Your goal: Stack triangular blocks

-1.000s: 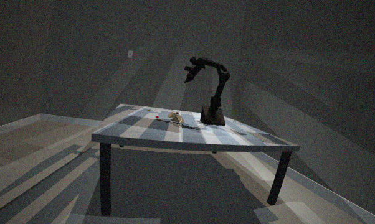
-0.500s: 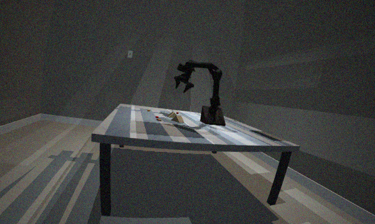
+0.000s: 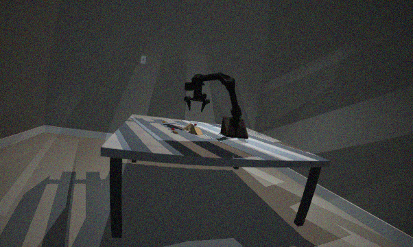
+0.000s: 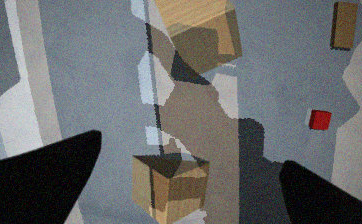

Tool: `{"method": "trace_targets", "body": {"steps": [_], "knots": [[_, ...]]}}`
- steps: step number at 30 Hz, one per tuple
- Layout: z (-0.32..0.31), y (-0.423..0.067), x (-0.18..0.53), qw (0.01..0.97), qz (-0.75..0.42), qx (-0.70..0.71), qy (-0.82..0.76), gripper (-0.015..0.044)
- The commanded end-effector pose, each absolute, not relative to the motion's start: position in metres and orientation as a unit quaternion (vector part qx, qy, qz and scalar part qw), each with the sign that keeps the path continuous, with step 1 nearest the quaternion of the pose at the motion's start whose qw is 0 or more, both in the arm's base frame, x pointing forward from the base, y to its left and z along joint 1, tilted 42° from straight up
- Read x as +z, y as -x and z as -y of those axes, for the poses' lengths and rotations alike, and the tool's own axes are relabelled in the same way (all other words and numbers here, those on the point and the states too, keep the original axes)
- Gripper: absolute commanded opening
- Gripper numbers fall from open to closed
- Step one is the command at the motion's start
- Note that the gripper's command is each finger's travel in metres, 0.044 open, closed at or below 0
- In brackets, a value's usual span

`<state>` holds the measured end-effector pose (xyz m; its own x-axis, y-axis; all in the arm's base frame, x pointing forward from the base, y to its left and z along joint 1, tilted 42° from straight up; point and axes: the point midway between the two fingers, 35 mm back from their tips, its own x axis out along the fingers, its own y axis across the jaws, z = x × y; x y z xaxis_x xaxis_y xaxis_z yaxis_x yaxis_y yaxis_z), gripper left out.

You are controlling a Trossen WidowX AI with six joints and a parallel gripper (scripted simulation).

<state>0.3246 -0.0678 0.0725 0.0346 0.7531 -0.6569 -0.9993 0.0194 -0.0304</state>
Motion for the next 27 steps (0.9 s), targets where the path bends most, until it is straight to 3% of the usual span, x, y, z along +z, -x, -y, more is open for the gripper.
{"method": "trace_targets", "body": {"steps": [1,27], "knots": [[0.002,-0.336,0.063,0.553,0.010,0.756,0.351,0.0440],[-0.013,-0.337,0.054,0.551,0.011,0.756,0.353,0.0440]]}}
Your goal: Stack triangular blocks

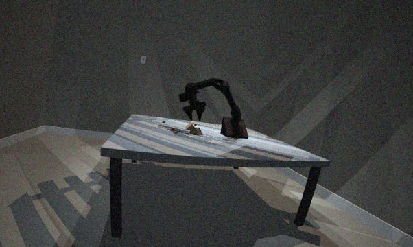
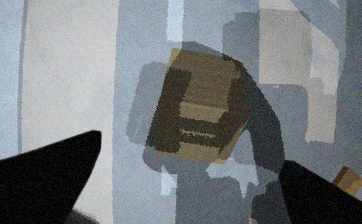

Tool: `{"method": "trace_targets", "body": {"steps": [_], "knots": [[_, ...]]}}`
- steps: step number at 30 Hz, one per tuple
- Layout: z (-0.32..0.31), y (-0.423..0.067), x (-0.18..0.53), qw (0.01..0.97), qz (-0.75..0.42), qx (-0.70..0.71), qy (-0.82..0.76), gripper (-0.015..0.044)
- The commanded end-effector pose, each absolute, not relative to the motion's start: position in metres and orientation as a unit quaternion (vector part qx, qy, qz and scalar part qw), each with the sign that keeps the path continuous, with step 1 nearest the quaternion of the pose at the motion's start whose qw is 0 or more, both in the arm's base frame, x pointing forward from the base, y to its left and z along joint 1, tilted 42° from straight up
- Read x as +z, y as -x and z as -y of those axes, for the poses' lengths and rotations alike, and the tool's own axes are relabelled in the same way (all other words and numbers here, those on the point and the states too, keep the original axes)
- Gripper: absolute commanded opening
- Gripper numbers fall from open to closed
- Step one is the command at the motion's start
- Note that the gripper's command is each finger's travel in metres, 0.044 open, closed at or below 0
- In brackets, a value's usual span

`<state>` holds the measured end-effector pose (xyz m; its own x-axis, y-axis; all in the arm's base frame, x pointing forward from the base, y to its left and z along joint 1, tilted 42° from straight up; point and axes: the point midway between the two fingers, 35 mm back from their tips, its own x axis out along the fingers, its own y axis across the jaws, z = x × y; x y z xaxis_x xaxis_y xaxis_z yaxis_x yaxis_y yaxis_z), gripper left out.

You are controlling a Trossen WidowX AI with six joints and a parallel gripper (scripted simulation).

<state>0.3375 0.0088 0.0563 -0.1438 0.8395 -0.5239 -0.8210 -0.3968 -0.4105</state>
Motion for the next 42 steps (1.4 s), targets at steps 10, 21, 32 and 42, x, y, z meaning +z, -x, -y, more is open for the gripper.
{"method": "trace_targets", "body": {"steps": [10,21,32,42], "knots": [[-0.027,-0.338,0.045,0.551,0.010,0.756,0.354,0.0440],[-0.043,-0.338,0.035,0.551,0.010,0.755,0.354,0.0440],[-0.059,-0.336,0.027,0.552,0.011,0.755,0.353,0.0440],[-0.073,-0.334,0.019,0.552,0.013,0.756,0.352,0.0440]]}}
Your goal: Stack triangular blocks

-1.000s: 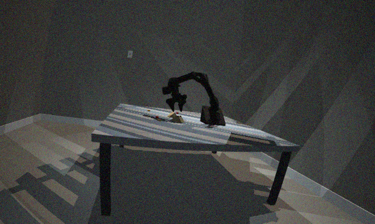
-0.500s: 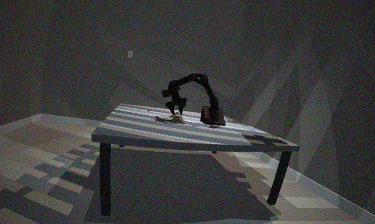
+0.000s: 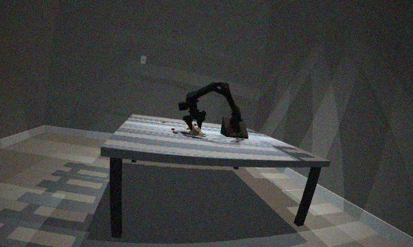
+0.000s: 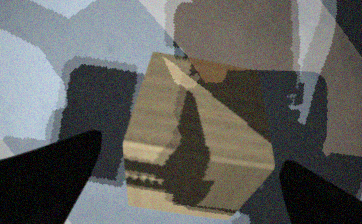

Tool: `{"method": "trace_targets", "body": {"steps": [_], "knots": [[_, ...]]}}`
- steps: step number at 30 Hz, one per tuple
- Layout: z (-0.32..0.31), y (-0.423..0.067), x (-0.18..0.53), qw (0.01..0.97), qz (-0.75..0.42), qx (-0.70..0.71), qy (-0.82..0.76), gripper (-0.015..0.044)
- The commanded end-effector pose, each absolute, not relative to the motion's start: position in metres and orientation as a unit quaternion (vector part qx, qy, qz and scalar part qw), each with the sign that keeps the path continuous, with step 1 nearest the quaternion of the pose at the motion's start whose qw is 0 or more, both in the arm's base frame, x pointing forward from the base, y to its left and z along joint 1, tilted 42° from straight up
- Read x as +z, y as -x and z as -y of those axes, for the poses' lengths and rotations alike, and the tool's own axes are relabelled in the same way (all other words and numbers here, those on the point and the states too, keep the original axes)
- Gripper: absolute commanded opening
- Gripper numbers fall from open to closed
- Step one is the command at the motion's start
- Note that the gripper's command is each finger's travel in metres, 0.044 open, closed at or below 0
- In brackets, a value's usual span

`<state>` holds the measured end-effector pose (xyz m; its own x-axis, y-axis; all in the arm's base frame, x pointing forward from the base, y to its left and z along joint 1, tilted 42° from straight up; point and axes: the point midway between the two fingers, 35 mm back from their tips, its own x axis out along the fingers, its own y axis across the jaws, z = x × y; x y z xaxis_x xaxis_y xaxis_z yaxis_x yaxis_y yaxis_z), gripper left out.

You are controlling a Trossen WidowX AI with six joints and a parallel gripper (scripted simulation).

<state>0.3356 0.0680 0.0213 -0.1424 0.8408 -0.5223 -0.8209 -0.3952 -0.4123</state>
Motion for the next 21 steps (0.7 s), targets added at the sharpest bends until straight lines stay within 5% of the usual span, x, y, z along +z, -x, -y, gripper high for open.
{"method": "trace_targets", "body": {"steps": [1,10,16,21], "knots": [[-0.074,-0.334,0.018,0.552,0.013,0.756,0.352,0.0440],[-0.085,-0.332,0.013,0.552,0.015,0.756,0.350,0.0440],[-0.085,-0.332,0.013,0.552,0.015,0.756,0.350,0.0282],[-0.085,-0.332,0.013,0.552,0.015,0.756,0.350,0.0249]]}}
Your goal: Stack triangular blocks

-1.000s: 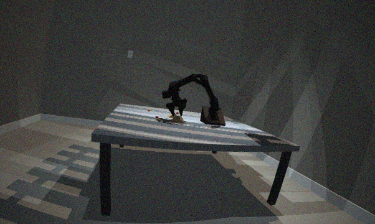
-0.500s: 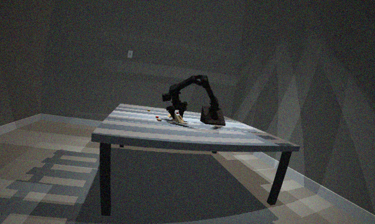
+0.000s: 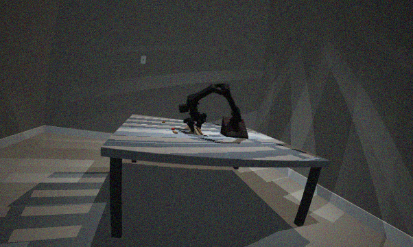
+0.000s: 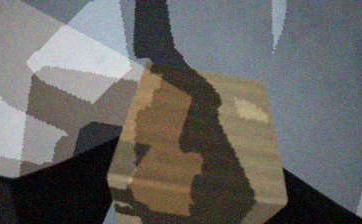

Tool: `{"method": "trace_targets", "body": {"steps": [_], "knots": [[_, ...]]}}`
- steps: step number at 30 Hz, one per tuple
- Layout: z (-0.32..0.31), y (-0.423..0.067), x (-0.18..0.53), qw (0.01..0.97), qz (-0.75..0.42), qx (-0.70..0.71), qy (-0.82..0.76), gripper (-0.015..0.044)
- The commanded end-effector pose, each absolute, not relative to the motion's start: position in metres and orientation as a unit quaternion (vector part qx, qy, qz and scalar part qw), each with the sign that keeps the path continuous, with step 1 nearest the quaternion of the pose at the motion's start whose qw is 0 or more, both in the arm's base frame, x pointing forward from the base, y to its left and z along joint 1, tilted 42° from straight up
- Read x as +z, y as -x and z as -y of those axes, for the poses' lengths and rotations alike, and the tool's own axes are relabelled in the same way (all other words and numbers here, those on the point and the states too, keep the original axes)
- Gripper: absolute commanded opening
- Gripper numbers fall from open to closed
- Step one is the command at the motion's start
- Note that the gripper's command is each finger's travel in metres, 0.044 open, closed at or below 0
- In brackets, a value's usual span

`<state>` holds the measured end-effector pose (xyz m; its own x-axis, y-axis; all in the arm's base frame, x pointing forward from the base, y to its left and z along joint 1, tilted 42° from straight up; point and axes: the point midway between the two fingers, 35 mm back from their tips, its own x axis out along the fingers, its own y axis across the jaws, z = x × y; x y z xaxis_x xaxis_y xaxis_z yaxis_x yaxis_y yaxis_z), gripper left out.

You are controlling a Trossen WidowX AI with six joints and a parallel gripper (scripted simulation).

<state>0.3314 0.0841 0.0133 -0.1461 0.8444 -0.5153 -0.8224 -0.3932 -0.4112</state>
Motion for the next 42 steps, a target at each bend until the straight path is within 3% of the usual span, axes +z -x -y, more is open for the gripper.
{"method": "trace_targets", "body": {"steps": [1,11,42], "knots": [[-0.085,-0.332,0.013,0.552,0.015,0.756,0.350,0.0243],[-0.081,-0.331,0.017,0.551,0.016,0.757,0.352,0.0000],[-0.092,-0.306,0.057,0.523,-0.187,0.585,0.591,0.0000]]}}
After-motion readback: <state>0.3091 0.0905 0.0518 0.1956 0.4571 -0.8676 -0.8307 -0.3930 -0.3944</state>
